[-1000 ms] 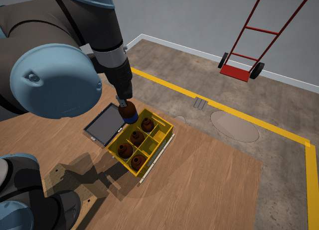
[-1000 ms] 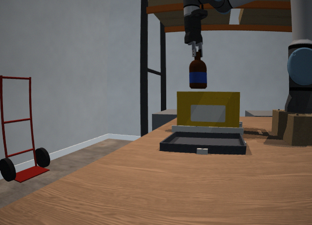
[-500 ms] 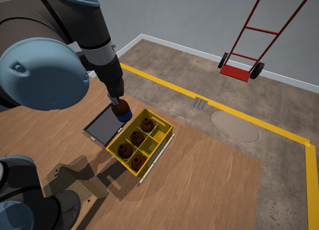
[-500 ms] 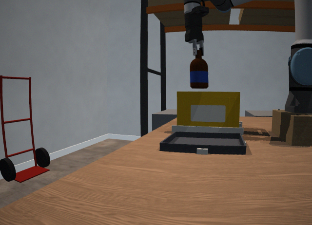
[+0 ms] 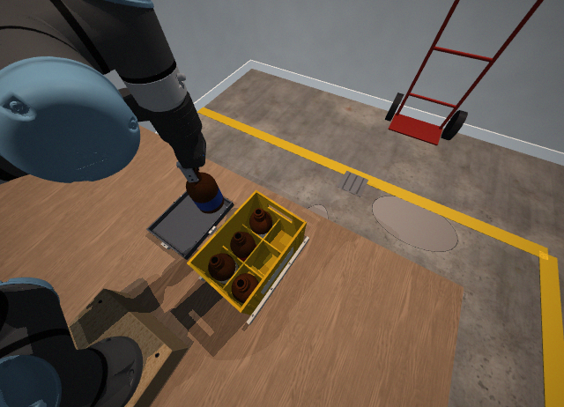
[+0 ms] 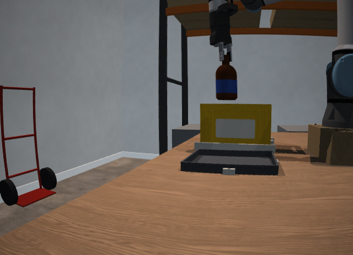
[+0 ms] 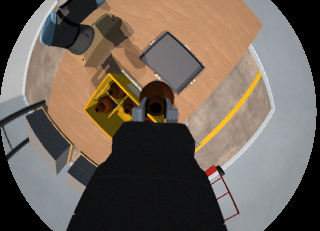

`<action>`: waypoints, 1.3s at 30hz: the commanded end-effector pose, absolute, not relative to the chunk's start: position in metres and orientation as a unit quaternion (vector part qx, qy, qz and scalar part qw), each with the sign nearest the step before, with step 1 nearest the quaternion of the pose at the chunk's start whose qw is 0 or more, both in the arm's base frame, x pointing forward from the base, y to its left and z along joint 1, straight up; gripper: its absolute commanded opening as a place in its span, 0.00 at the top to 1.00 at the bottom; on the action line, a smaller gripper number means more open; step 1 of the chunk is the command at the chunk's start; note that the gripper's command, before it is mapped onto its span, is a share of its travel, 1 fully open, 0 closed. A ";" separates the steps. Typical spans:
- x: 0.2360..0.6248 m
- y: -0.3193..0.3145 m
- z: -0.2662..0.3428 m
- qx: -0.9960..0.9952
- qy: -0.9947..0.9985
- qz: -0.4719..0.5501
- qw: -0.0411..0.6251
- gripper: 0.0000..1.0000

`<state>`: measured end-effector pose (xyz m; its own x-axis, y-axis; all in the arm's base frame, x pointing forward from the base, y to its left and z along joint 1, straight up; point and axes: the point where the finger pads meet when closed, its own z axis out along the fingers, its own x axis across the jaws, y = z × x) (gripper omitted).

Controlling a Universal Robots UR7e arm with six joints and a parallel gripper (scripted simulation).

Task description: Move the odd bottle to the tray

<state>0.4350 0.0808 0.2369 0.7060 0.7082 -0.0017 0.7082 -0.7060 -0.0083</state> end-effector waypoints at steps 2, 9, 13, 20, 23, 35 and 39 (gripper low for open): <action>0.433 0.089 0.237 -0.924 -0.383 0.002 0.003 1.00; 0.428 0.104 0.238 -0.924 -0.383 0.002 0.003 1.00; 0.425 0.112 0.238 -0.924 -0.383 0.002 0.003 1.00; 0.422 0.122 0.238 -0.924 -0.383 0.002 0.003 1.00; 0.420 0.127 0.238 -0.924 -0.383 0.002 0.003 1.00; 0.413 0.147 0.238 -0.924 -0.383 0.002 0.003 1.00; 0.412 0.152 0.238 -0.924 -0.383 0.002 0.003 1.00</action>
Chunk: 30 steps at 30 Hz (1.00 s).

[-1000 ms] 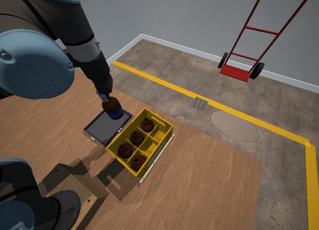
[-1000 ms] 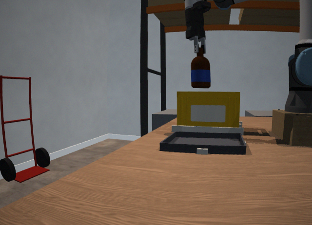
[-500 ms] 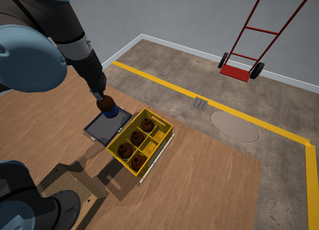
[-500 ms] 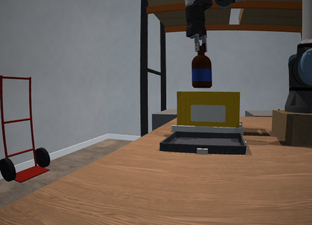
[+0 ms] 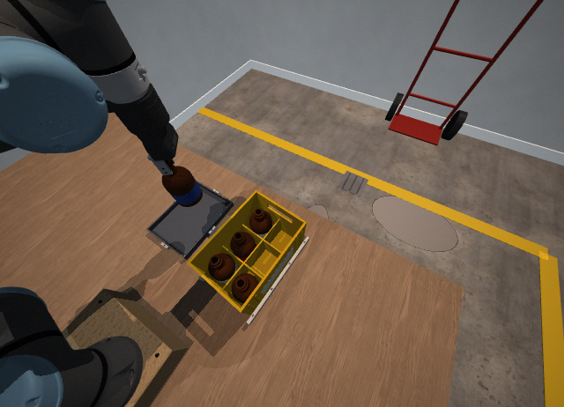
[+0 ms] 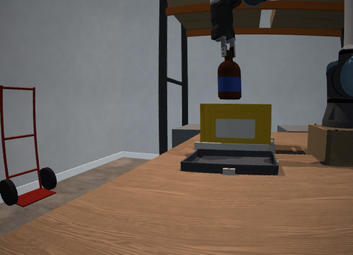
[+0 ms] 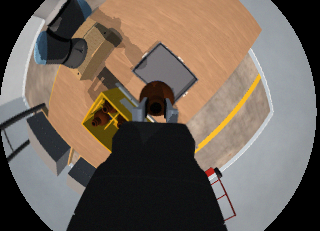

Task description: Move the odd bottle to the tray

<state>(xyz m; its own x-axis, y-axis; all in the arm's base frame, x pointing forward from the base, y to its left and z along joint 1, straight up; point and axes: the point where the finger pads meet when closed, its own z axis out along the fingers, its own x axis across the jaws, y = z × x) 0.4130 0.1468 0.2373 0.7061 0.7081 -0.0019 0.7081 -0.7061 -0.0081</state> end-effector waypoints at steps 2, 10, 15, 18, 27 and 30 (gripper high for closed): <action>0.411 0.155 0.238 -0.924 -0.383 0.002 0.003 1.00; 0.407 0.167 0.238 -0.924 -0.383 0.002 0.003 1.00; 0.405 0.172 0.238 -0.924 -0.383 0.002 0.003 1.00; 0.404 0.176 0.238 -0.924 -0.383 0.002 0.003 1.00; 0.400 0.186 0.238 -0.924 -0.383 0.002 0.003 1.00; 0.399 0.189 0.238 -0.924 -0.383 0.002 0.003 1.00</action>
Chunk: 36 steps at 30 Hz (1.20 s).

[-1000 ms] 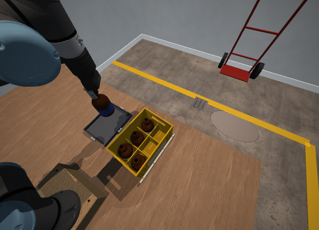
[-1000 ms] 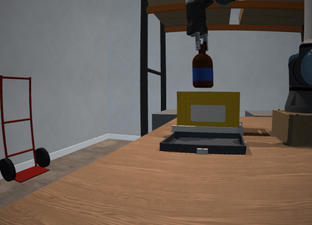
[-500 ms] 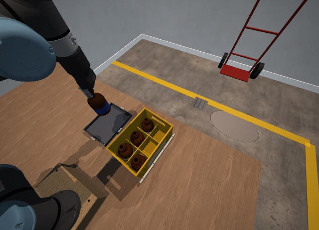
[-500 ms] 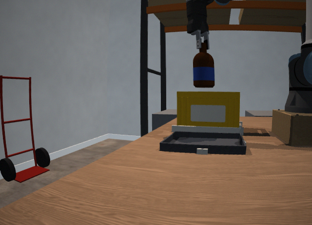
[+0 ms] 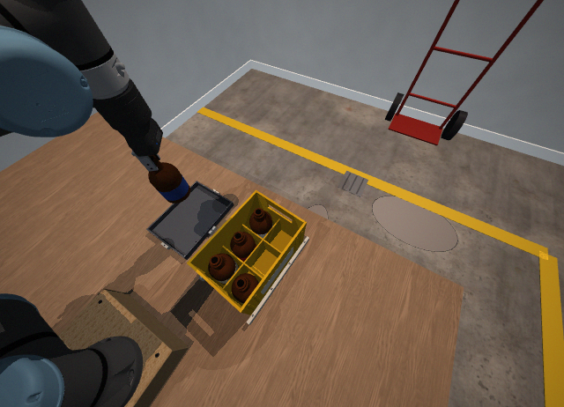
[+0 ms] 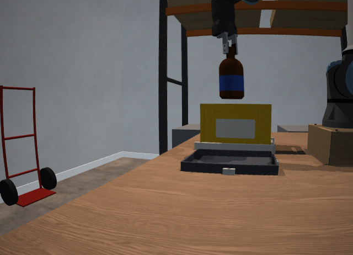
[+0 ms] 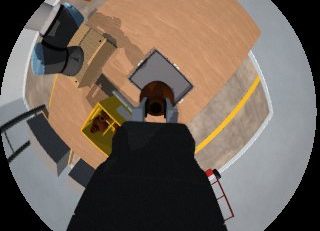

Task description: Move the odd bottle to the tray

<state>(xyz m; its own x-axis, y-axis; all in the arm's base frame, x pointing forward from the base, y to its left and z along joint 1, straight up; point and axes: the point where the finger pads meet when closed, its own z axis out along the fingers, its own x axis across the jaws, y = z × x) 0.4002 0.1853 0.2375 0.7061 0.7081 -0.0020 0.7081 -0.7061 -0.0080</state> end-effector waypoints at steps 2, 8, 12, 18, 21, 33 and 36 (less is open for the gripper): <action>0.399 0.190 0.238 -0.924 -0.383 0.002 0.003 1.00; 0.397 0.195 0.238 -0.924 -0.383 0.002 0.003 1.00; 0.396 0.199 0.238 -0.924 -0.383 0.002 0.003 1.00; 0.395 0.202 0.238 -0.924 -0.383 0.002 0.003 1.00; 0.394 0.204 0.238 -0.924 -0.383 0.002 0.003 1.00; 0.392 0.210 0.238 -0.924 -0.383 0.002 0.003 1.00; 0.392 0.211 0.238 -0.924 -0.383 0.002 0.003 1.00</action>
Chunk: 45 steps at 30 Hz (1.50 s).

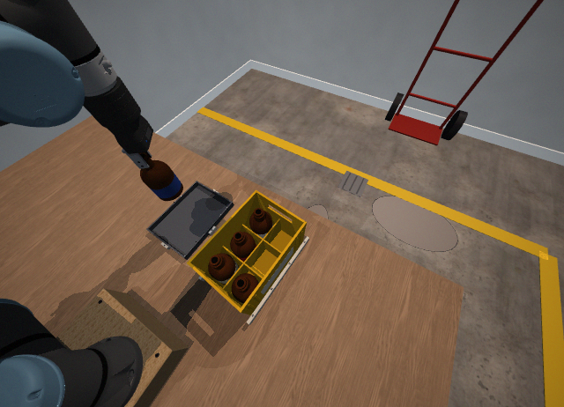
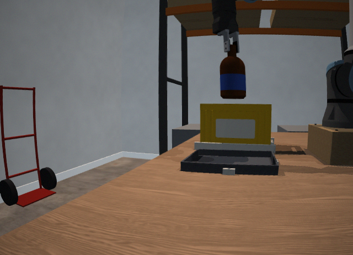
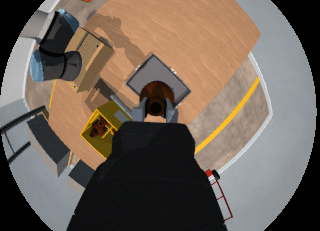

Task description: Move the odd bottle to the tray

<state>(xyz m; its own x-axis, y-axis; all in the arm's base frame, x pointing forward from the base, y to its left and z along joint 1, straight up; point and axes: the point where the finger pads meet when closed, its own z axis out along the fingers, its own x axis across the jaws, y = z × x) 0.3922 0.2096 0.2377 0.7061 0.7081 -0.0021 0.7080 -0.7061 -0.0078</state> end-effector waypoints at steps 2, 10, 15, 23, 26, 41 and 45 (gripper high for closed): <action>0.392 0.211 0.238 -0.924 -0.383 0.002 0.003 1.00; 0.391 0.214 0.238 -0.924 -0.383 0.002 0.003 1.00; 0.391 0.214 0.238 -0.924 -0.383 0.002 0.003 1.00; 0.391 0.215 0.238 -0.924 -0.383 0.002 0.003 1.00; 0.391 0.215 0.238 -0.924 -0.383 0.002 0.003 1.00; 0.391 0.215 0.238 -0.924 -0.383 0.002 0.003 1.00; 0.391 0.215 0.238 -0.924 -0.383 0.002 0.003 1.00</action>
